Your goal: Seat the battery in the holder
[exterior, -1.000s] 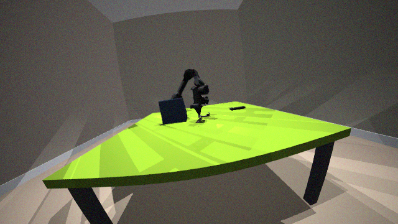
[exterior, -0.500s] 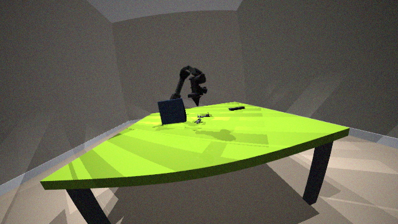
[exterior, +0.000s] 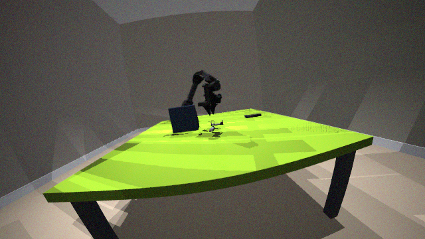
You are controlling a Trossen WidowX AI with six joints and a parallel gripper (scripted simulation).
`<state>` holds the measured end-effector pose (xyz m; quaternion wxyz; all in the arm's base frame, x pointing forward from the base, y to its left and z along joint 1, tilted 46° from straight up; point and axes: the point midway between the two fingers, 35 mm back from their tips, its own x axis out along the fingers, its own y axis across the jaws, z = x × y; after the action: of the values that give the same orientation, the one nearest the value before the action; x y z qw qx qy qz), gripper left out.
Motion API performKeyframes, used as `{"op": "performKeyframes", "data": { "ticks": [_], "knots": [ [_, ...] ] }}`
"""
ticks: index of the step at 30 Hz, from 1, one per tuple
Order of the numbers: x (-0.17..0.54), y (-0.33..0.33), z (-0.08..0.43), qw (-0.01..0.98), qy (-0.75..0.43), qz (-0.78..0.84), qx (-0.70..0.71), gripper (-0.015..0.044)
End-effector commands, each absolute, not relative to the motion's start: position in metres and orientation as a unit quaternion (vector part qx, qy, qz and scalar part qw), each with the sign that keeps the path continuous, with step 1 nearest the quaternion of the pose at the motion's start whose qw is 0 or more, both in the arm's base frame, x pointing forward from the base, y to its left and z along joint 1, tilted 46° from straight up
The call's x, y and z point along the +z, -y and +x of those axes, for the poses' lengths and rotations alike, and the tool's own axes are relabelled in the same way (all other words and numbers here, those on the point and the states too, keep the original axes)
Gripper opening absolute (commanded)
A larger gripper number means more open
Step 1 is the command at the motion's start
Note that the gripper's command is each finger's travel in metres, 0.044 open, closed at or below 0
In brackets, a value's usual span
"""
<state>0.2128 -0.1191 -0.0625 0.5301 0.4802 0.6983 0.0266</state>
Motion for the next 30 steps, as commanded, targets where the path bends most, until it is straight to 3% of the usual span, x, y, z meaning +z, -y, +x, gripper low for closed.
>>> {"op": "performKeyframes", "data": {
  "ticks": [1,10,30],
  "knots": [
    [-0.082,0.106,0.21,0.414,-0.692,0.581,-0.113,0.0236],
    [-0.111,0.091,0.205,0.17,-0.599,0.693,-0.364,0.0236],
    [-0.117,0.085,0.206,0.165,-0.596,0.694,-0.368,0.0236]
  ]
}}
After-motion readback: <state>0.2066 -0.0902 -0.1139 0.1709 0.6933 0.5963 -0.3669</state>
